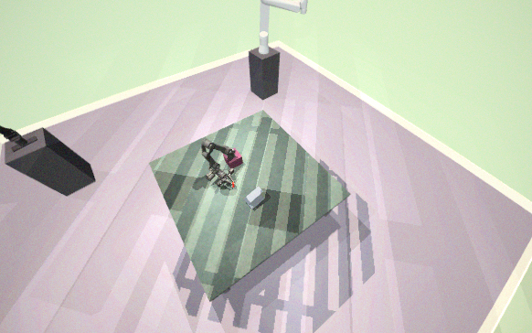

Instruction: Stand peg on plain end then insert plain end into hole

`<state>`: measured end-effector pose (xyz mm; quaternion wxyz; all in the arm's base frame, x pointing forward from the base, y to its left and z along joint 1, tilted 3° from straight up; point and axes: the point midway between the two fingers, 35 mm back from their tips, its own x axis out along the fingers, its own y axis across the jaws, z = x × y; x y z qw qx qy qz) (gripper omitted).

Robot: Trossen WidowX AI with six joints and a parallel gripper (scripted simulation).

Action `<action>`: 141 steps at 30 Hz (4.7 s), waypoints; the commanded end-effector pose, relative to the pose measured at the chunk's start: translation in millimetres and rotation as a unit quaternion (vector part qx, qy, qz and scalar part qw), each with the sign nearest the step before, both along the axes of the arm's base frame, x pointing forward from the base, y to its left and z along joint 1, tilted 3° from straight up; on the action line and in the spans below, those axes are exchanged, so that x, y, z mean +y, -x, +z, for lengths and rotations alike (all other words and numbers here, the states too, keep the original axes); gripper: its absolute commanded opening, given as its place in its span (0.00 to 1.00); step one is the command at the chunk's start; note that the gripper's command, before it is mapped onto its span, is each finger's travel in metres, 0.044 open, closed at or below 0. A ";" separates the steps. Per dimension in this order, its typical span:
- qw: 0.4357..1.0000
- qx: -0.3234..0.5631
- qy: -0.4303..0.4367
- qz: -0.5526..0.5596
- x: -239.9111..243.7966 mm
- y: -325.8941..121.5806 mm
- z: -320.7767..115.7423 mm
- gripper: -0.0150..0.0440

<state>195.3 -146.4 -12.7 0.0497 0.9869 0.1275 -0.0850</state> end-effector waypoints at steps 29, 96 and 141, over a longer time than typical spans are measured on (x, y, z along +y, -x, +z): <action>1.000 0.001 -0.001 0.000 0.1 0.0 0.0 0.47; 0.970 0.238 -0.024 0.035 20.2 -17.8 115.9 1.00; 0.770 0.611 0.181 -0.031 10.9 -23.8 83.8 1.00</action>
